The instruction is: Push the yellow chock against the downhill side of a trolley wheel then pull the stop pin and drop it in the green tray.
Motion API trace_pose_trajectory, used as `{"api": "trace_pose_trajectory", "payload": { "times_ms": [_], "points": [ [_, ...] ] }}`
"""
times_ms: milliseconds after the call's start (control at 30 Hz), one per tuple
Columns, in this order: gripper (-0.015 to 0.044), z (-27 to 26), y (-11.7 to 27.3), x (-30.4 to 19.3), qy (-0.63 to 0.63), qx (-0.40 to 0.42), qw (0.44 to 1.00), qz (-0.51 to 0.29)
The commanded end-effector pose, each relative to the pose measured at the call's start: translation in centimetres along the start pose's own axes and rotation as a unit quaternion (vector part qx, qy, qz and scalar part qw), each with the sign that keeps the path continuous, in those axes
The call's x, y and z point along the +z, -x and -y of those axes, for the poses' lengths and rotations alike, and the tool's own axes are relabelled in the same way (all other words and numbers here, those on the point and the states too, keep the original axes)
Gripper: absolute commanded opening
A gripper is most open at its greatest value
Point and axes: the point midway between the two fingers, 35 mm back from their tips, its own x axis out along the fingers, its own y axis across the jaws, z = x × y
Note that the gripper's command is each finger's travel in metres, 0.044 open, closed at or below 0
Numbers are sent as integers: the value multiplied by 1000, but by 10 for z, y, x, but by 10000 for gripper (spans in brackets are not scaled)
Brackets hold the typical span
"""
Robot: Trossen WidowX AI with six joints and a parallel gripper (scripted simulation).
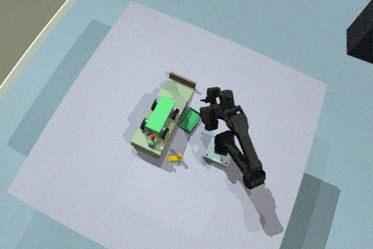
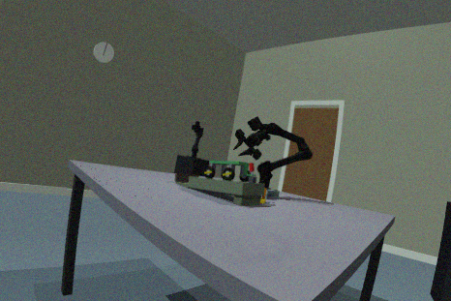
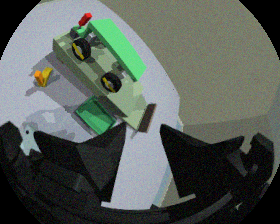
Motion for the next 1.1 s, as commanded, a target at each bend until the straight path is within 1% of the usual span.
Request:
{"api": "trace_pose_trajectory", "payload": {
  "times_ms": [0,233,467,800,1067],
  "points": [
    [190,-5,-5,11,-80,41,996,7],
    [190,-19,-14,30,-203,111,973,-2],
    [190,-36,-21,48,-313,172,933,-38],
    [190,-65,-26,72,-443,228,858,-125],
    [190,-94,-26,92,-515,244,796,-205]
  ]
}}
